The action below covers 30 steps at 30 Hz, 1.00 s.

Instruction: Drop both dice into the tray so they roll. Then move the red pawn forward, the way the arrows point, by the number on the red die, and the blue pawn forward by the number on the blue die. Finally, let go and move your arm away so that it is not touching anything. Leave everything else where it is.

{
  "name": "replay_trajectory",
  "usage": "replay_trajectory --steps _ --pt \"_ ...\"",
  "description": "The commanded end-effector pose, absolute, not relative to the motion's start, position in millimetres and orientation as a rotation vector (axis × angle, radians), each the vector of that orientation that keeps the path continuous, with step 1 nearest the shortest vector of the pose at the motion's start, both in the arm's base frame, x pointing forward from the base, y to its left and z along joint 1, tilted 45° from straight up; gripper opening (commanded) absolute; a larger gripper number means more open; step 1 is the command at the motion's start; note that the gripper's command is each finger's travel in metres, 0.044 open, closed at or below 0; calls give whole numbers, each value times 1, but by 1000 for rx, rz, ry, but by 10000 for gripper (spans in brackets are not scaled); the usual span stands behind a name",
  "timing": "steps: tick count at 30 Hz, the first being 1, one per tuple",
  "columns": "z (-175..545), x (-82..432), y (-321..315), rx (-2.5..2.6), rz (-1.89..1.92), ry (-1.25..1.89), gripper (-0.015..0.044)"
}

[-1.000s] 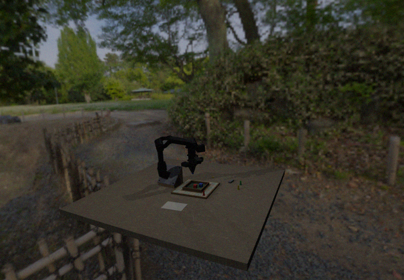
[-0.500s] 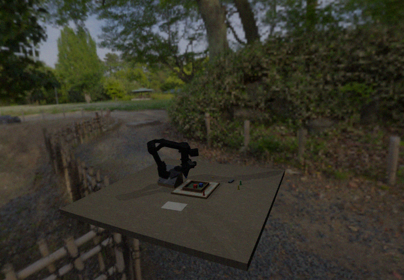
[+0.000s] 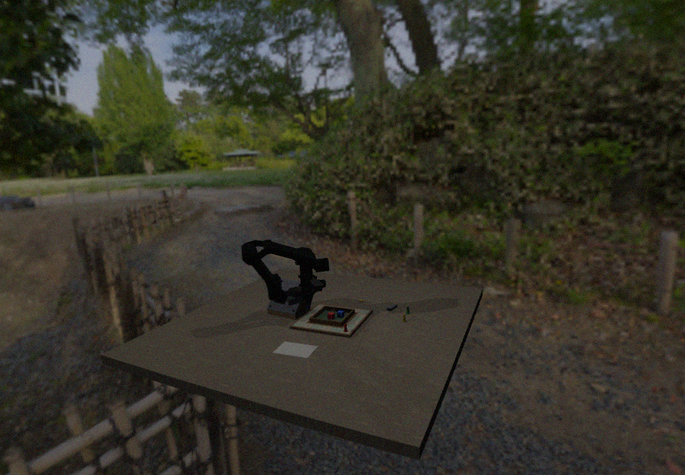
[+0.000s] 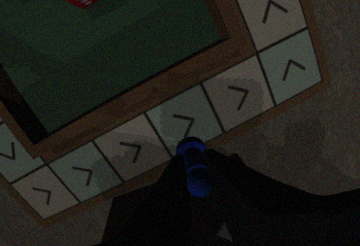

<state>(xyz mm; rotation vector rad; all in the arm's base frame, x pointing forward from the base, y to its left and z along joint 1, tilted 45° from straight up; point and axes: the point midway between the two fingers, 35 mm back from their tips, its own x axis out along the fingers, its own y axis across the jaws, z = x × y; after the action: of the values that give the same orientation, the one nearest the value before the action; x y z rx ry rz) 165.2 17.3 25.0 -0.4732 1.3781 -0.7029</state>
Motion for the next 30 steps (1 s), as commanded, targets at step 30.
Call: replay_trajectory --steps 30 --pt "-2 167 -13 -460 -701 1367 184"
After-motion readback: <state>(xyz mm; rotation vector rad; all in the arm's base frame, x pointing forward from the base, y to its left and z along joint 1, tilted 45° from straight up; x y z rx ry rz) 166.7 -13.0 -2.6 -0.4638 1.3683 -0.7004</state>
